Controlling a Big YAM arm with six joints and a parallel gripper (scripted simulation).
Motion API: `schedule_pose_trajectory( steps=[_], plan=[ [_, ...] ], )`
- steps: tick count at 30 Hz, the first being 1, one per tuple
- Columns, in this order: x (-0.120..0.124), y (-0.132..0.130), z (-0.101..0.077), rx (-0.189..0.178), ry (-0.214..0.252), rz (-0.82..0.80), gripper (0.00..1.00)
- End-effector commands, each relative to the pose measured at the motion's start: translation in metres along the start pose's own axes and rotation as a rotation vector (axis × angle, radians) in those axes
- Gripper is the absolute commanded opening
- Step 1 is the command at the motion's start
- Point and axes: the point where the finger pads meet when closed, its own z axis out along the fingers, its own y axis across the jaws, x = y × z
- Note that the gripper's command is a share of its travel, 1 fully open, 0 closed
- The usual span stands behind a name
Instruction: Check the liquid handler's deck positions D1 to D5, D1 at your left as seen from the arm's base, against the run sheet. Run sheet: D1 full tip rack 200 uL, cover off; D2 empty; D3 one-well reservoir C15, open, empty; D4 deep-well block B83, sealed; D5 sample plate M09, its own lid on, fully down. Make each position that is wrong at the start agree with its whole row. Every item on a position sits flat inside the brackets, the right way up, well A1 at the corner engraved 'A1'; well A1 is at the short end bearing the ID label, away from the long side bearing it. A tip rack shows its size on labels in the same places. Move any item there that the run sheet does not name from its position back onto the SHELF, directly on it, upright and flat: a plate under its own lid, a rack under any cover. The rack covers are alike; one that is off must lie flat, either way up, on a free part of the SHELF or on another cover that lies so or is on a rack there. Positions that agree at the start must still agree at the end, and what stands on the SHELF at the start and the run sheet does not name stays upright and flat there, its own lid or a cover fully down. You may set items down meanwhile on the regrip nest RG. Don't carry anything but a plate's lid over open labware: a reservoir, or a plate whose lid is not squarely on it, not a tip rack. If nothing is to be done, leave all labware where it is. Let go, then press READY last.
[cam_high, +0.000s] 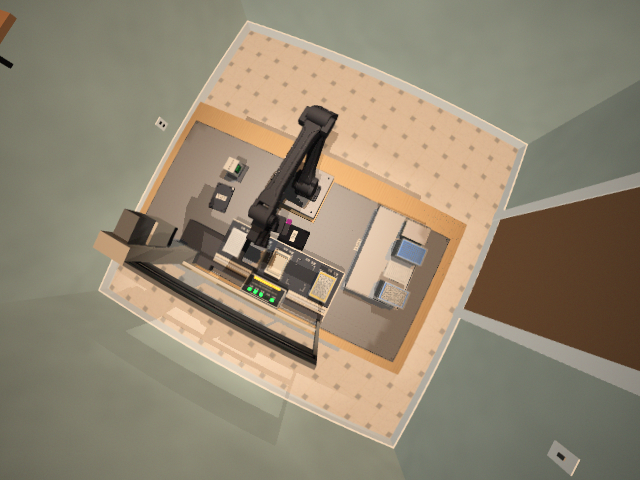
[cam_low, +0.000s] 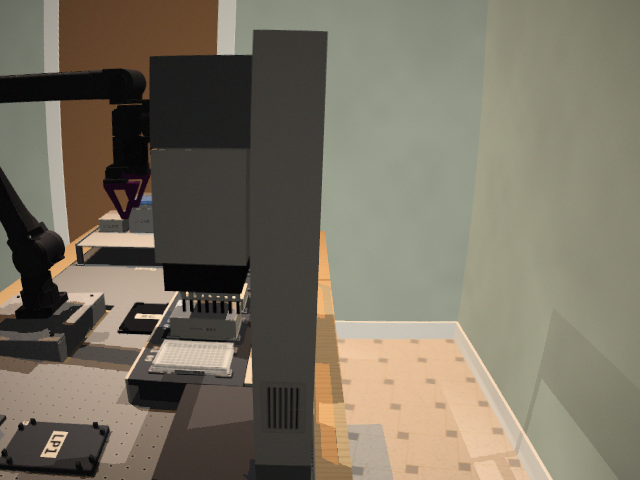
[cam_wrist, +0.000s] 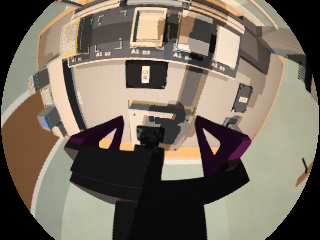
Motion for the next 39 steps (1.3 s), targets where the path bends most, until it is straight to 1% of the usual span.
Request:
schedule_pose_trajectory(
  steps=[1, 2, 4, 7, 9, 11, 13, 15, 16, 18, 27, 30, 33, 35, 39],
  plan=[
    [0.001, 0.009, -0.008, 0.005, -0.015, 0.045, 1.00],
    [-0.005, 0.013, -0.009, 0.008, -0.021, 0.045, 1.00],
    [-0.006, 0.021, -0.009, 0.005, -0.019, 0.045, 1.00],
    [-0.007, 0.021, -0.009, 0.005, -0.019, 0.045, 1.00],
    [-0.010, 0.032, -0.011, 0.003, -0.025, 0.004, 1.00],
    [-0.016, 0.042, -0.015, 0.002, -0.036, -0.016, 1.00],
    [-0.023, 0.052, -0.023, 0.002, -0.063, -0.017, 1.00],
    [-0.027, 0.063, -0.024, 0.002, -0.072, -0.017, 1.00],
    [-0.027, 0.068, -0.024, 0.001, -0.073, -0.017, 1.00],
    [-0.027, 0.068, -0.024, 0.001, -0.073, -0.017, 1.00],
    [-0.032, 0.116, -0.024, -0.010, -0.072, -0.018, 1.00],
    [-0.032, 0.119, -0.023, -0.009, -0.068, -0.018, 1.00],
    [-0.034, 0.135, -0.024, -0.016, -0.070, 0.002, 1.00],
    [-0.034, 0.135, -0.024, -0.016, -0.070, 0.002, 1.00],
    [-0.036, 0.157, -0.024, -0.021, -0.069, 0.002, 1.00]
  ],
)
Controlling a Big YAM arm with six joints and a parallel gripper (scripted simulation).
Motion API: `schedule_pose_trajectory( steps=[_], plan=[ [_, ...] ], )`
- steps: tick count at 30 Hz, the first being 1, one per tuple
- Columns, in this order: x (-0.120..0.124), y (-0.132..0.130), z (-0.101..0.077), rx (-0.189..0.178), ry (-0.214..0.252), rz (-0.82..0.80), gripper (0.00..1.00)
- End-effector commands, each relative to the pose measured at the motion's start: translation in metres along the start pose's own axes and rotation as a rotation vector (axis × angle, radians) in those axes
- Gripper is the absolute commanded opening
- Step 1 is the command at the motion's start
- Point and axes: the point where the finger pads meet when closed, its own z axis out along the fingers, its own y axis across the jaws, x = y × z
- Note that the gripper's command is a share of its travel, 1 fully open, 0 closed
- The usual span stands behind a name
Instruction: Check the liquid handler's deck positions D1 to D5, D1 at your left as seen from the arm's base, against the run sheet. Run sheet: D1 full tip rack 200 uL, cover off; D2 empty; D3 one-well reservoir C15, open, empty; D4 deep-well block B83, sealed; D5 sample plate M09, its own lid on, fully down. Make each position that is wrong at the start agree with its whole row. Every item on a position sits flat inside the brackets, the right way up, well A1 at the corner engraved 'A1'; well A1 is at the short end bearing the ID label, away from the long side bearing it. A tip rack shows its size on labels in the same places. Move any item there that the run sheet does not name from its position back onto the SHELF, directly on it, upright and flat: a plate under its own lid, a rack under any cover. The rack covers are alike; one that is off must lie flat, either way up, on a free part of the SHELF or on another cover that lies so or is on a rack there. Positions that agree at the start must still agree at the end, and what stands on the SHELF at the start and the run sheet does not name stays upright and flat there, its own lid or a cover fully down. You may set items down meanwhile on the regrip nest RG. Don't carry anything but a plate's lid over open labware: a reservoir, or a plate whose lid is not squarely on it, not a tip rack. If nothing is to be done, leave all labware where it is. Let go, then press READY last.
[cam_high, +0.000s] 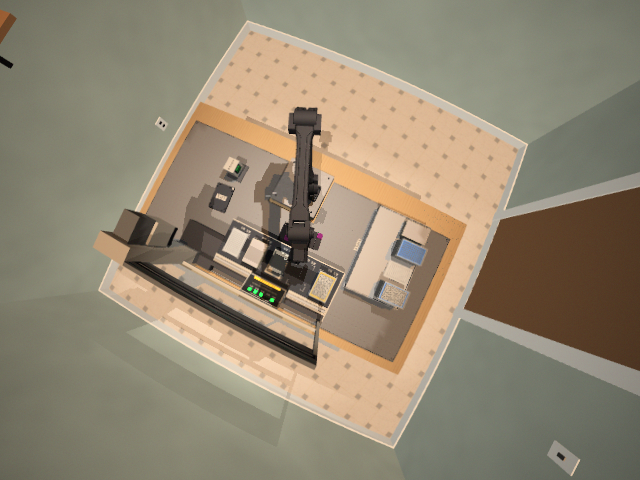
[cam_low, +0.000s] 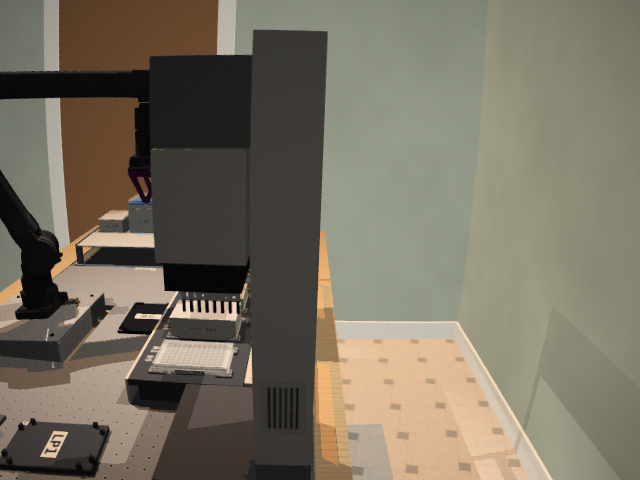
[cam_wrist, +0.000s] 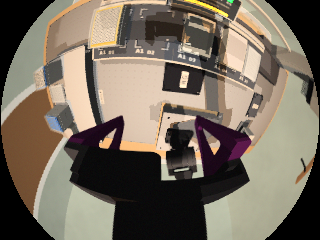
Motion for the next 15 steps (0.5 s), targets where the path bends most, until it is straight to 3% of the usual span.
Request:
schedule_pose_trajectory(
  steps=[1, 11, 15],
  plan=[
    [-0.022, 0.027, -0.023, -0.019, -0.070, 0.023, 1.00],
    [-0.027, 0.080, -0.023, -0.028, -0.066, 0.023, 1.00],
    [-0.026, 0.081, -0.022, -0.022, -0.058, 0.023, 1.00]
  ],
)
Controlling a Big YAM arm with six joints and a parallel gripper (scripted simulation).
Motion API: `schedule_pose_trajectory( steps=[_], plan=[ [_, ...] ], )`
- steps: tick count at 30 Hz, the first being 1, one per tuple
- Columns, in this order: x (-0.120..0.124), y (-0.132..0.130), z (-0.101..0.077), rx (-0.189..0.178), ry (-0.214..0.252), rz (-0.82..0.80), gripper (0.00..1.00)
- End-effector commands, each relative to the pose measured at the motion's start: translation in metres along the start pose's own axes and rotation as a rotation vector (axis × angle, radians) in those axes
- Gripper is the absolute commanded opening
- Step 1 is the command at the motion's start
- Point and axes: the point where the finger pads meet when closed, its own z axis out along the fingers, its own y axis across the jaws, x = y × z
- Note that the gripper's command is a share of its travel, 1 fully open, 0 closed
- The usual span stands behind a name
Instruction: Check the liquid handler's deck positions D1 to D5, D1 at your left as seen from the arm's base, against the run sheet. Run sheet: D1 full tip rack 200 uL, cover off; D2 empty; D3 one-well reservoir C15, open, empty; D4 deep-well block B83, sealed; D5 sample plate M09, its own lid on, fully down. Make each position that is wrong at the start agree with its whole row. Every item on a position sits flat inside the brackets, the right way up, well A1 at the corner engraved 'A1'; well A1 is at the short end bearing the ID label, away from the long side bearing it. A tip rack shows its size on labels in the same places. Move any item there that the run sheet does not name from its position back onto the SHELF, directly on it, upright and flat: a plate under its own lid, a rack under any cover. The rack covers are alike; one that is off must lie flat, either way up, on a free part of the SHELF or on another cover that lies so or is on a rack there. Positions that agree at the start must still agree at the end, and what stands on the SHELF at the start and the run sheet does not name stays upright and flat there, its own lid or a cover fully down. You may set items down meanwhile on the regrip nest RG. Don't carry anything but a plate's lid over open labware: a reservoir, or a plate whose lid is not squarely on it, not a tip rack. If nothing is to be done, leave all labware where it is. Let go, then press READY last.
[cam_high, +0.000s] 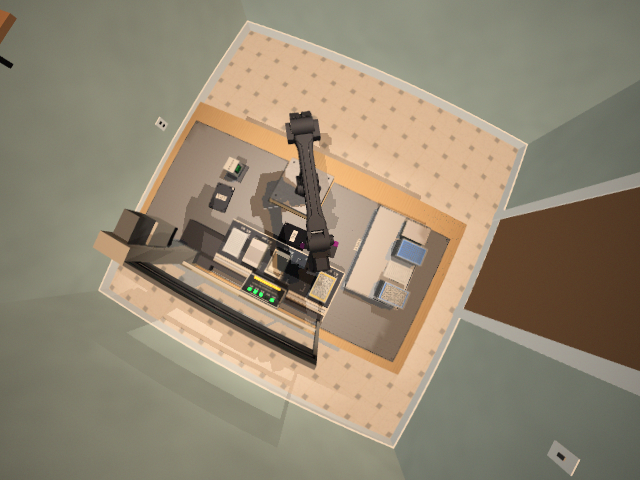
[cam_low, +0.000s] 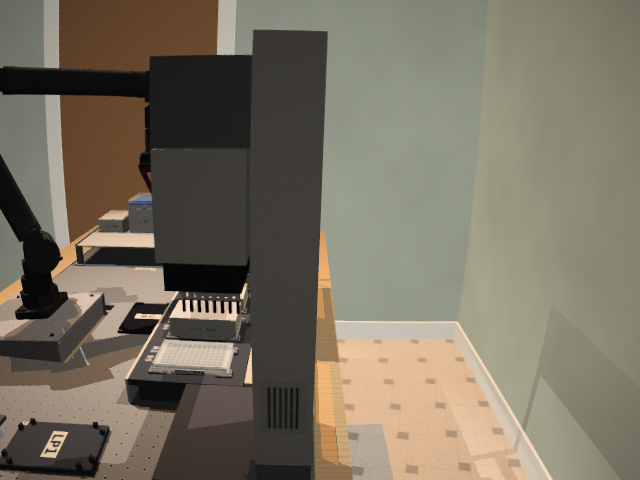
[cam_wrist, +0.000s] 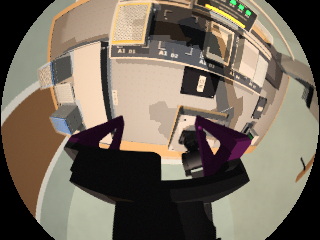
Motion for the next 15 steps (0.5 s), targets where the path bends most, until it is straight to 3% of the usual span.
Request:
schedule_pose_trajectory(
  steps=[1, 6, 13, 15],
  plan=[
    [-0.018, 0.020, -0.024, -0.029, -0.067, 0.048, 1.00],
    [-0.021, 0.046, -0.024, -0.036, -0.065, 0.134, 1.00],
    [-0.025, 0.082, -0.023, -0.041, -0.060, 0.134, 1.00],
    [-0.025, 0.082, -0.023, -0.041, -0.060, 0.134, 1.00]
  ],
)
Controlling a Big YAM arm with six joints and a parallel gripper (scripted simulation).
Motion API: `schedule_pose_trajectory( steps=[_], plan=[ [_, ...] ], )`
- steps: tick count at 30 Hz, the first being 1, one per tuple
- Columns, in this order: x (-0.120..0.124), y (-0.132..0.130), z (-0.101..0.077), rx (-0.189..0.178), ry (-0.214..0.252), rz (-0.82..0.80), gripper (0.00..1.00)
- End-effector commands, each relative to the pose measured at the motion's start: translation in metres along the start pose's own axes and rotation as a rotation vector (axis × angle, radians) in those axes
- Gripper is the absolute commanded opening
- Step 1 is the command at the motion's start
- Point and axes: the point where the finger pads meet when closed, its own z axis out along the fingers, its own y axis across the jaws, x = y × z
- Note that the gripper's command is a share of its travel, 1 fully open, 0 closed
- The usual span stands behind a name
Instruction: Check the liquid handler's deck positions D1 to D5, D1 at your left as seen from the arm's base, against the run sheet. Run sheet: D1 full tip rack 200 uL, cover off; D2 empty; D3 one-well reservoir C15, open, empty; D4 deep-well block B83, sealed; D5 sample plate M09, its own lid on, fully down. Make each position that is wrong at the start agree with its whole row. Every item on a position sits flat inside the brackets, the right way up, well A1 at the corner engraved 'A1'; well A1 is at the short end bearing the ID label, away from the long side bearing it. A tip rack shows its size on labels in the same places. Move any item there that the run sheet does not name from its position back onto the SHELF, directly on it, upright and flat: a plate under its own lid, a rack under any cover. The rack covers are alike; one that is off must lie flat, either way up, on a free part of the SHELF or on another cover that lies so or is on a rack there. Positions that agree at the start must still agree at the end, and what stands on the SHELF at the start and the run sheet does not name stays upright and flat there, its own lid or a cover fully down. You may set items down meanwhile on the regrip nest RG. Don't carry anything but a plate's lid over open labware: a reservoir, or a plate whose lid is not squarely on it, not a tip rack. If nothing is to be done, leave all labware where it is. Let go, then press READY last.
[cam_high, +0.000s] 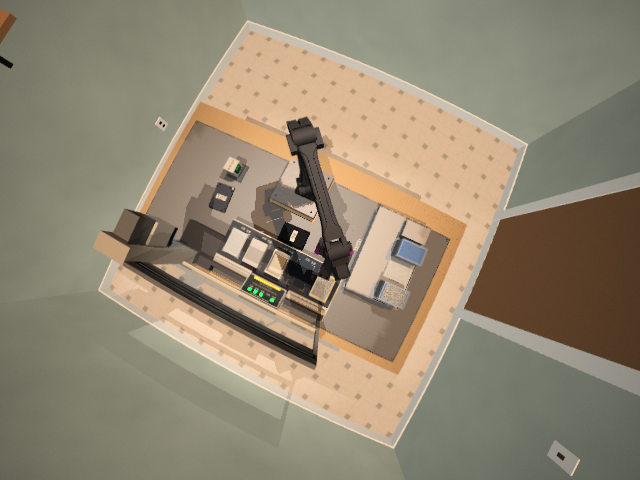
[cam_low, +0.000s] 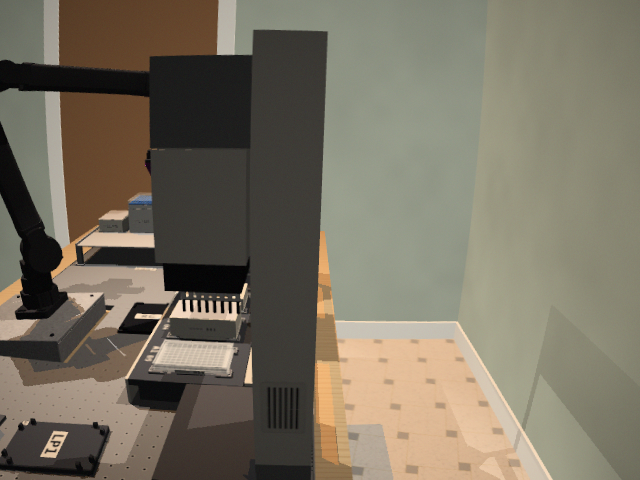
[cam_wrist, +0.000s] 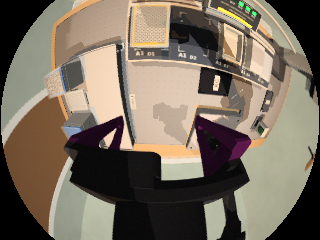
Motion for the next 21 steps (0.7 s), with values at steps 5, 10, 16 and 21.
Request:
schedule_pose_trajectory(
  steps=[5, 10, 16, 21],
  plan=[
    [-0.013, 0.045, -0.022, -0.043, -0.049, 0.034, 1.00],
    [-0.025, 0.041, -0.023, -0.042, -0.049, 0.058, 1.00],
    [-0.051, 0.039, -0.023, -0.043, -0.056, 0.036, 1.00],
    [-0.068, 0.035, -0.022, -0.029, -0.042, 0.037, 1.00]
  ],
)
